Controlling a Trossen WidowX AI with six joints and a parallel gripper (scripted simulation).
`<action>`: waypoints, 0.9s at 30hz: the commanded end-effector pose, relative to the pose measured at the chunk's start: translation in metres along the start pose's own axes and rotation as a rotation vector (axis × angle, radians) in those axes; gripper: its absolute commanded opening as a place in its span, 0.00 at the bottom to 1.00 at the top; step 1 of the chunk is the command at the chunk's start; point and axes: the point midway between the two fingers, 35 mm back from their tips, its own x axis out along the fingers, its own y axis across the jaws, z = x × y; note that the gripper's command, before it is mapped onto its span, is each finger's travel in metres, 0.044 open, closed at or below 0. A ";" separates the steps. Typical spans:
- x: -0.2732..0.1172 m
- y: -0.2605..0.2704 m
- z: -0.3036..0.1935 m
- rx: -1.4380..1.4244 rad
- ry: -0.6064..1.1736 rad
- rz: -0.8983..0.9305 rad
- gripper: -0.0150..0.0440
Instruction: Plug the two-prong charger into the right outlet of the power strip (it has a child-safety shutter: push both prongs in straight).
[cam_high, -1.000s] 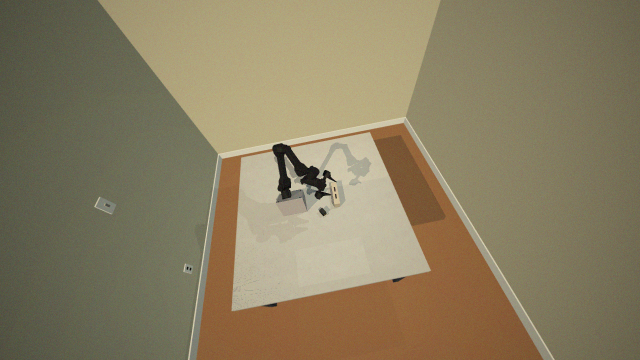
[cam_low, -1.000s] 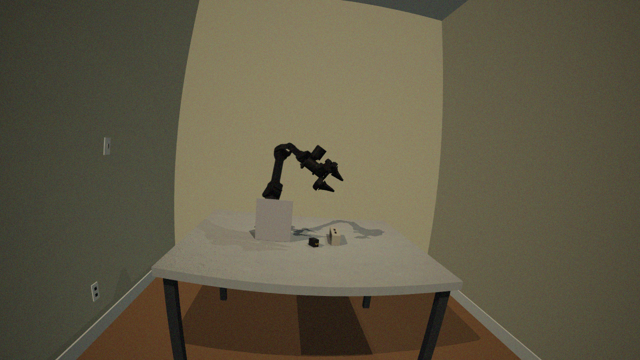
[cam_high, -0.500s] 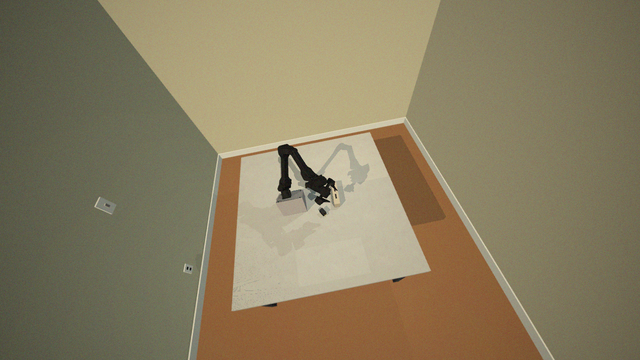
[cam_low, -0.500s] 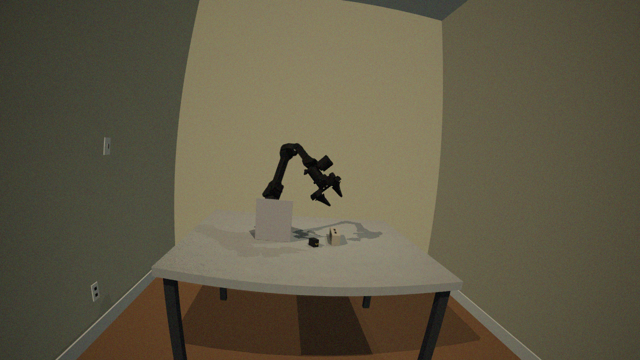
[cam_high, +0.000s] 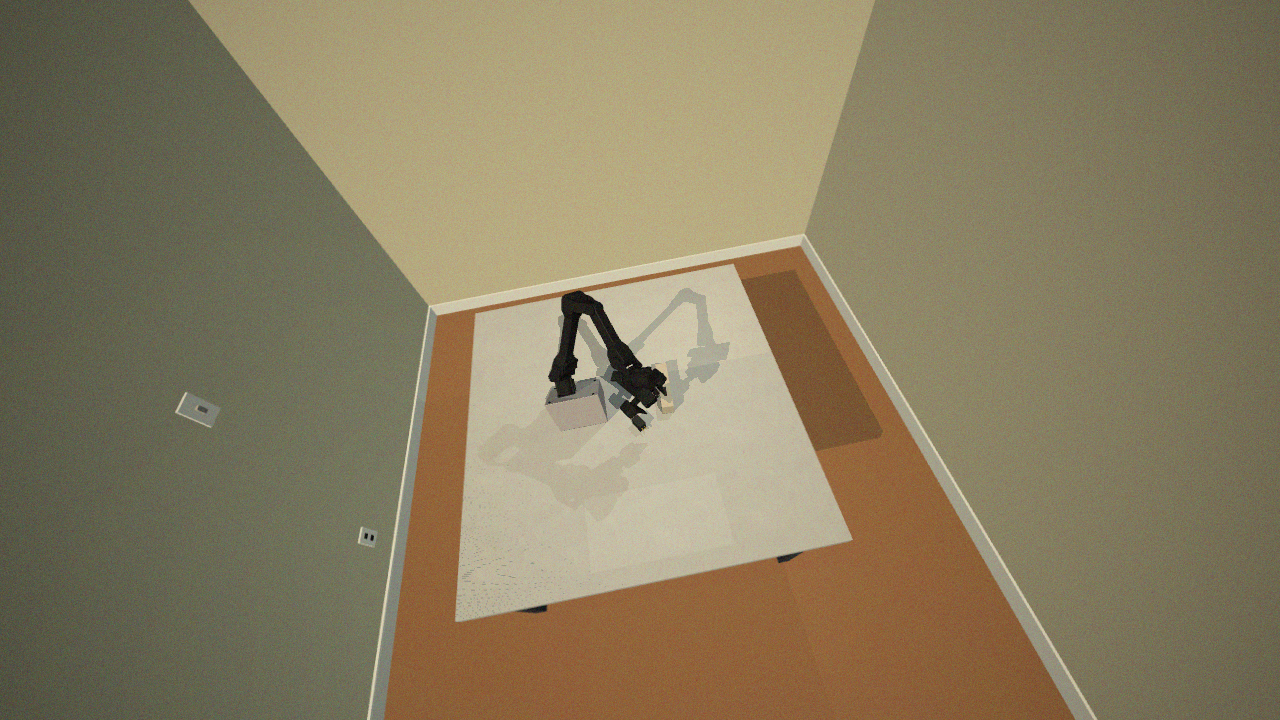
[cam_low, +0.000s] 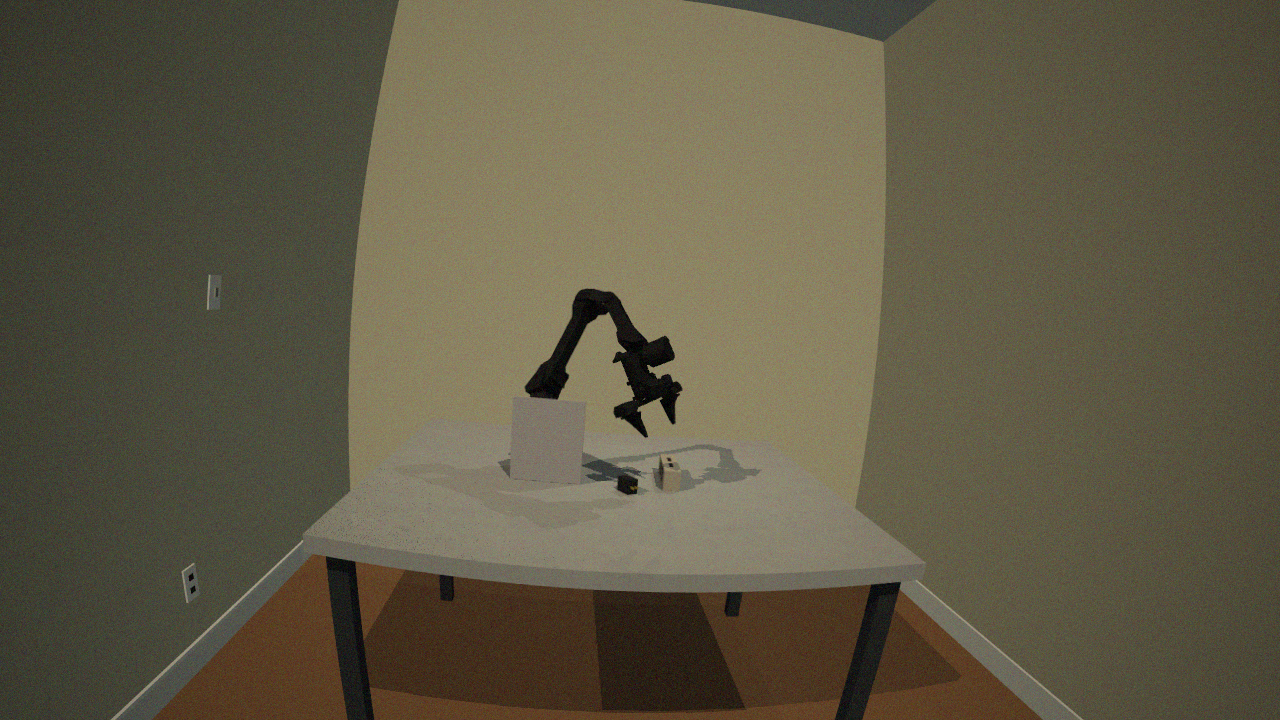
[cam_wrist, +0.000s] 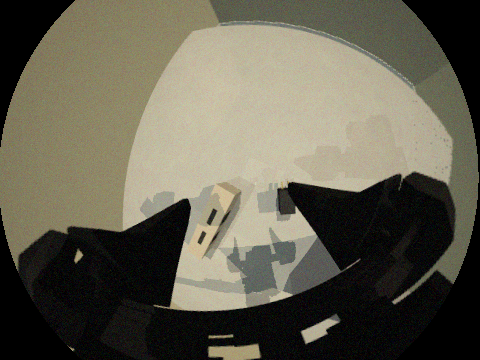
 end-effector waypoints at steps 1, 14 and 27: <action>0.014 -0.013 -0.009 -0.001 0.064 -0.061 1.00; 0.044 -0.047 -0.033 0.002 0.235 -0.206 1.00; 0.063 -0.076 -0.059 0.001 0.397 -0.328 1.00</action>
